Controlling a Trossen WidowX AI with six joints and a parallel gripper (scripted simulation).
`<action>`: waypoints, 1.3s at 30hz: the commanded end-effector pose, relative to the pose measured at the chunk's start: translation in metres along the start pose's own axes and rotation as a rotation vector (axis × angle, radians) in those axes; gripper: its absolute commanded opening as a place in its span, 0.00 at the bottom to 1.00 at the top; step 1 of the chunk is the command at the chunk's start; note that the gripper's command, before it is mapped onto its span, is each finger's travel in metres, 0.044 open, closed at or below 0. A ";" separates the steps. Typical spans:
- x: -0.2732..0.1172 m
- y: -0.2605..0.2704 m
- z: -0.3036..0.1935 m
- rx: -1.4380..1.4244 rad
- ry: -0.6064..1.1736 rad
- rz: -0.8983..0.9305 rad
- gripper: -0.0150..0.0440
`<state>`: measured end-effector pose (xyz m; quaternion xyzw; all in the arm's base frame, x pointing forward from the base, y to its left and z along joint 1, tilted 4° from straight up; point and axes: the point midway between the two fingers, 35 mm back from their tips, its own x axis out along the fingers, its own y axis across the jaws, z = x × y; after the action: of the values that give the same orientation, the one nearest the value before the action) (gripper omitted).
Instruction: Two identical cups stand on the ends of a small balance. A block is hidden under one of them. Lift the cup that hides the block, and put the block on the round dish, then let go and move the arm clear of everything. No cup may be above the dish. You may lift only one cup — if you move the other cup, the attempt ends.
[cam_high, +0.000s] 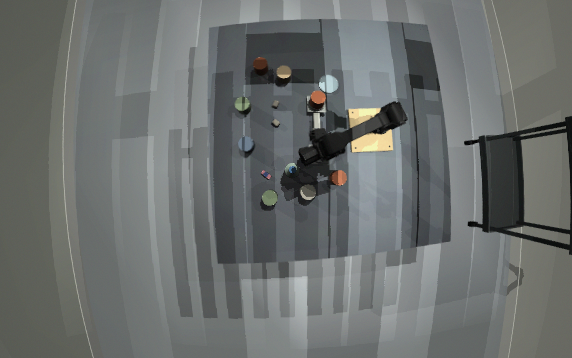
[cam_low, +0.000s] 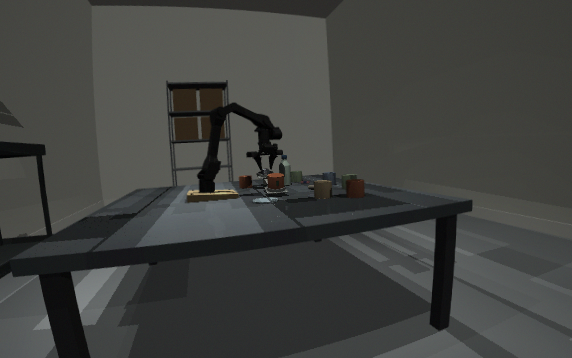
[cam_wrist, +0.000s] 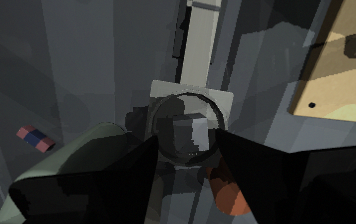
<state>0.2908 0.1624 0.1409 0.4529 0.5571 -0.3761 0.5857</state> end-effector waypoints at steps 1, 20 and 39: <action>0.010 -0.003 0.000 0.007 0.001 -0.015 0.69; 0.017 -0.003 0.000 0.007 0.001 -0.015 0.45; -0.054 0.001 -0.001 0.006 0.002 -0.014 0.25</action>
<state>0.2877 0.1602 0.1808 0.4473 0.5600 -0.3835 0.5825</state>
